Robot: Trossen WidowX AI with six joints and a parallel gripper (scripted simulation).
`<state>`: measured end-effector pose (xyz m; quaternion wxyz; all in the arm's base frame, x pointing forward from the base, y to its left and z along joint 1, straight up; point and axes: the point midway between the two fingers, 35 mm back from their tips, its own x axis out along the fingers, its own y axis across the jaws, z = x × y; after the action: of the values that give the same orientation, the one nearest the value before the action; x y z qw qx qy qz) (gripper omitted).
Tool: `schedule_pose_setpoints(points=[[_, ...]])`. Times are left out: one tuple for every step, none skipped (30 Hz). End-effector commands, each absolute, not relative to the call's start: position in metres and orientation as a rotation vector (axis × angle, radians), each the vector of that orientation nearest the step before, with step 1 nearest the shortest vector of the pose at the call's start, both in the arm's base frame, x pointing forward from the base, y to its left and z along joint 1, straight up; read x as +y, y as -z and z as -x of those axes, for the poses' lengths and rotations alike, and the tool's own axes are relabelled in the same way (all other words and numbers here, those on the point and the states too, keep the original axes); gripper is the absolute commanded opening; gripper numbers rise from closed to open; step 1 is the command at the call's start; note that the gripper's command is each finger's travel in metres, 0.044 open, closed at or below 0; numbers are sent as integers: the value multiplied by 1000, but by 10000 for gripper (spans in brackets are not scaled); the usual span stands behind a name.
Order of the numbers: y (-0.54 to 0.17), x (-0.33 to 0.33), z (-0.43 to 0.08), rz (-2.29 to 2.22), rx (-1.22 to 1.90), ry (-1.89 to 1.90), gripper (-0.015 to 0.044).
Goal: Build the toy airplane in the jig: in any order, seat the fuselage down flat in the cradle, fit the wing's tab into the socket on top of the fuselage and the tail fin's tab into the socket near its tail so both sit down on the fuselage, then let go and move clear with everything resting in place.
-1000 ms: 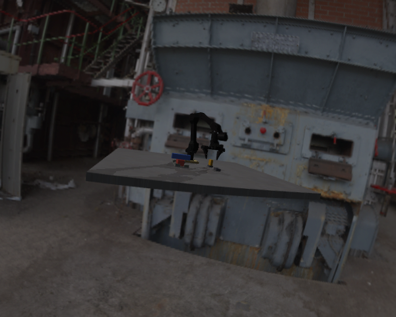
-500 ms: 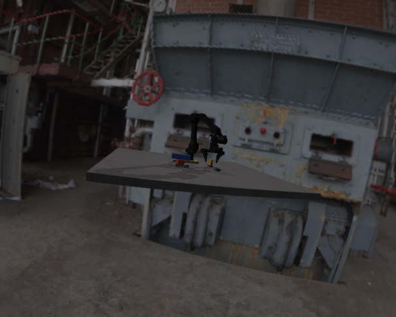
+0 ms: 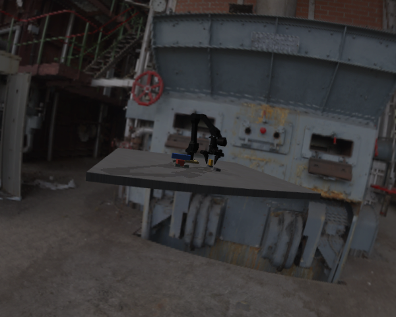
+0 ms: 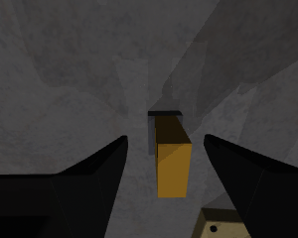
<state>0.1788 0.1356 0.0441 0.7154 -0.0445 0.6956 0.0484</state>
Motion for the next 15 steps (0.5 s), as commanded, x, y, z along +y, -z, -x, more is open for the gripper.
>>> schedule_pose_setpoints(points=[[-43, 135, -178, 97, 1545, -108, 230], [-43, 135, -178, 97, 1545, -108, 204], [-43, 135, -178, 97, 1545, -108, 178], [-43, 135, -178, 97, 1545, -108, 151], [-43, 135, -178, 97, 1545, -108, 125], [-43, 135, -178, 97, 1545, -108, 99], [-43, 135, -178, 97, 1545, -108, 72], [-43, 135, -178, 97, 1545, -108, 66], [-43, 135, -178, 97, 1545, -108, 59], [-43, 135, -178, 97, 1545, -108, 53], [-43, 135, -178, 97, 1545, -108, 46], [-43, 135, -178, 97, 1545, -108, 39], [-43, 135, -178, 97, 1545, -108, 32], [-43, 135, -178, 97, 1545, -108, 26], [-43, 135, -178, 97, 1545, -108, 19]])
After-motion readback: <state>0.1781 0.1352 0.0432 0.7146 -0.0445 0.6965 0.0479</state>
